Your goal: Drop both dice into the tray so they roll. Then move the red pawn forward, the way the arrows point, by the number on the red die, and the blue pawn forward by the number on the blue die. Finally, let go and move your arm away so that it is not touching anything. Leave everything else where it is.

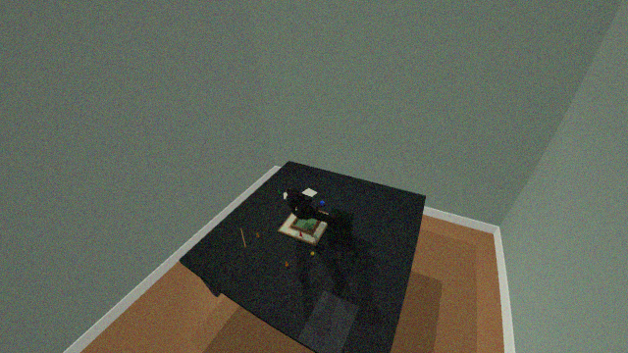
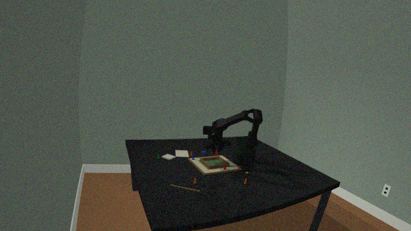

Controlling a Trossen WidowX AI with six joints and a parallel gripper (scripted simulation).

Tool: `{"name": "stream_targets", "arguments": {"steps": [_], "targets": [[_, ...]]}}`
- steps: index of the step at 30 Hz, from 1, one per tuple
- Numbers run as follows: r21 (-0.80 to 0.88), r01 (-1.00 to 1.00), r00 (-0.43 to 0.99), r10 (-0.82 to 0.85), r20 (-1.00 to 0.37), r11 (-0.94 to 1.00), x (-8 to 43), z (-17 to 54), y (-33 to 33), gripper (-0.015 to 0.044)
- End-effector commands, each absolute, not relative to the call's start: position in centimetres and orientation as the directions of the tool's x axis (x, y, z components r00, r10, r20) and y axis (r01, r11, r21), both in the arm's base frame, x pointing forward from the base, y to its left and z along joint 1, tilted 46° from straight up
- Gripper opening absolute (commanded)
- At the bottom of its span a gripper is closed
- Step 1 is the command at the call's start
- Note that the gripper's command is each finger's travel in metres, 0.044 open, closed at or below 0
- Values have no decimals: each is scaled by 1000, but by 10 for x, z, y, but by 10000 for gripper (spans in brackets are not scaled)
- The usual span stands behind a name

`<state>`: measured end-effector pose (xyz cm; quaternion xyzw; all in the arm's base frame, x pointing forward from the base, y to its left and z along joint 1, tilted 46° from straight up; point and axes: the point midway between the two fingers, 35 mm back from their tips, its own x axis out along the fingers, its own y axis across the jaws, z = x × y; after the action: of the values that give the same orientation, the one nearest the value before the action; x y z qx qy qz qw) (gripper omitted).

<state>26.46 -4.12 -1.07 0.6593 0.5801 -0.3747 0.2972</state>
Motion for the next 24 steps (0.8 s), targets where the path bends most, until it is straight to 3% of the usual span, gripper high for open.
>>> {"name": "stream_targets", "arguments": {"steps": [1, 16, 24], "targets": [[-66, 987, 1, 421, -907, -144, 262, -13, -39, 0], [20, 980, 13, -39, -999, -198, 260, -16, -38, 0], [31, 979, 20, -58, -998, -201, 269, 18, -43, 0]]}}
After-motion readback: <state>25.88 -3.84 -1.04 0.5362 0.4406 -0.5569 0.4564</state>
